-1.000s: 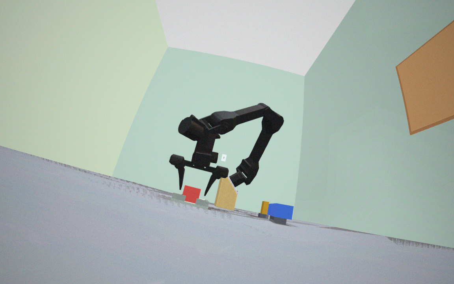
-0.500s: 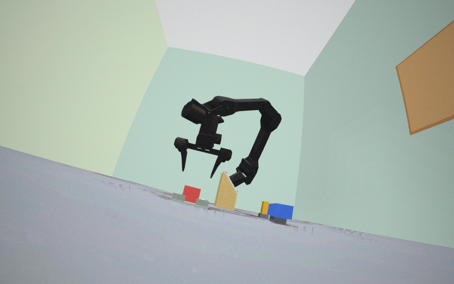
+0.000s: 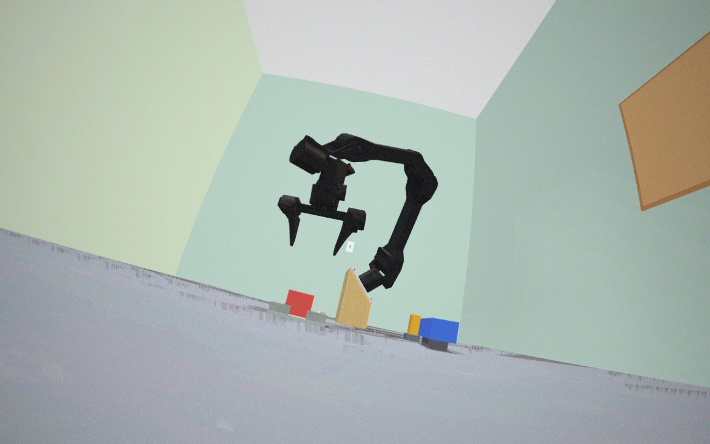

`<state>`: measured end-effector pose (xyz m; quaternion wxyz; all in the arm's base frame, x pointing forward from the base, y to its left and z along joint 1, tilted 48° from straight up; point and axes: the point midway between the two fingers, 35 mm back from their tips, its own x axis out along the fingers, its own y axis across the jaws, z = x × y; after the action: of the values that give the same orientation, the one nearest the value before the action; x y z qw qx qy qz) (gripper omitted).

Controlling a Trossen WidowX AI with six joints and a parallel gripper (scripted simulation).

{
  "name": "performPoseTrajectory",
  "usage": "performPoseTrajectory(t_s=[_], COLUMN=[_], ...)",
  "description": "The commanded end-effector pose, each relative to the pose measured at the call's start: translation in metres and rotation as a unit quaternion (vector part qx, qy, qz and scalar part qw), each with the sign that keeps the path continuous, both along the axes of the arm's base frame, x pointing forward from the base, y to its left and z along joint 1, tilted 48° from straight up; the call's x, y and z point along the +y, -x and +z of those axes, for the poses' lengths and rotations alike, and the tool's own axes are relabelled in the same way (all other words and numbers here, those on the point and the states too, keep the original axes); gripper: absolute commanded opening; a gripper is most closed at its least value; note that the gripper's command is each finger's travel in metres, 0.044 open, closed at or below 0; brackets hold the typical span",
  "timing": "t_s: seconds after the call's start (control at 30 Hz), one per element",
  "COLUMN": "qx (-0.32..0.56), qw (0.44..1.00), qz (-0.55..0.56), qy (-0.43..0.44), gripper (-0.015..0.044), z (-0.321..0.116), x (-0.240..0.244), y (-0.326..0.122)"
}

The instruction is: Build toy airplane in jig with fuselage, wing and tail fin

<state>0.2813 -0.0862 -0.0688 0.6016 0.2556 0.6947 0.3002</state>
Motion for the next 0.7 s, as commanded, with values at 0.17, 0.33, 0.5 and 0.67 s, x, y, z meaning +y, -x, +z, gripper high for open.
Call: performPoseTrajectory(t_s=[0.17, 0.33, 0.5, 0.67], qx=[0.026, 0.024, 0.024, 0.027], qw=[0.999, 0.999, 0.999, 0.999], qz=[-0.025, -0.030, -0.033, -0.027], qy=[0.010, 0.023, 0.022, 0.005], gripper=[0.0440, 0.0440, 0.0440, 0.0440], z=[0.008, 0.064, 0.120, 0.173], x=[0.005, 0.063, 0.125, 0.187], y=[-0.007, -0.039, -0.048, -0.038])
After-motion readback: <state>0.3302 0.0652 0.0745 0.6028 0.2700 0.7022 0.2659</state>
